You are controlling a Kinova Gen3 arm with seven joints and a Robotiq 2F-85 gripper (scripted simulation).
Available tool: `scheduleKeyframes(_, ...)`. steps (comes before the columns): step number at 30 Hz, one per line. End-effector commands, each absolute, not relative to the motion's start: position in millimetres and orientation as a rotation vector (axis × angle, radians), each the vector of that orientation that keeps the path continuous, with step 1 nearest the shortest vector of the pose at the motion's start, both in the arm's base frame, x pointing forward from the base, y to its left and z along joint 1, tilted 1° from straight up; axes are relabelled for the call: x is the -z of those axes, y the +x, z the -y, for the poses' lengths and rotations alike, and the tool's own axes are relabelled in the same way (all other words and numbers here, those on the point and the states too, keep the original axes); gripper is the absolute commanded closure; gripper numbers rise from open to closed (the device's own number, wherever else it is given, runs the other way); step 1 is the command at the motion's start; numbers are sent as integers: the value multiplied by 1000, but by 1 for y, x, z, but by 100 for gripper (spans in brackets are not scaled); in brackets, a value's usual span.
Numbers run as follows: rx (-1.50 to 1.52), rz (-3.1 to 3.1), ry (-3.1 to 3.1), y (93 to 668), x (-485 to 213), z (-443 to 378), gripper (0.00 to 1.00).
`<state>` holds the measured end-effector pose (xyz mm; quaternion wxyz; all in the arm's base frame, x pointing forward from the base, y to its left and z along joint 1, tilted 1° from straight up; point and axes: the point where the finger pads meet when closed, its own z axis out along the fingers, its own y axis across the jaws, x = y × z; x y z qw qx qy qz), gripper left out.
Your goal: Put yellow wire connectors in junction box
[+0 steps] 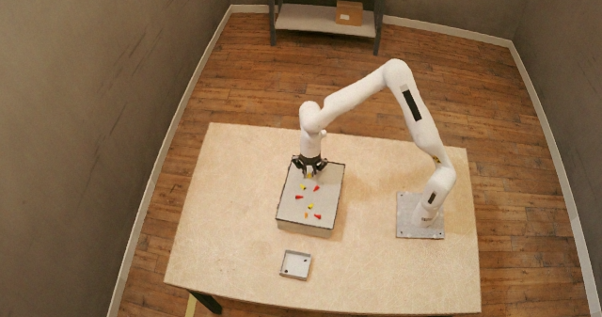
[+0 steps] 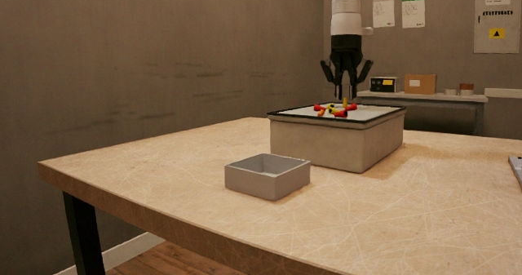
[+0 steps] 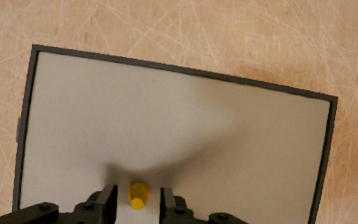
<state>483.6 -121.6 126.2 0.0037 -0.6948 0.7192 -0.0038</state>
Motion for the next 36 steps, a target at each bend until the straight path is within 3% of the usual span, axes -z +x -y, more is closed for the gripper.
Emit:
scheduleKeyframes(1,15,-2254,-2177,484,-127,122,64)
scheduleKeyframes(36,15,-2254,-2177,485,-114,122,64)
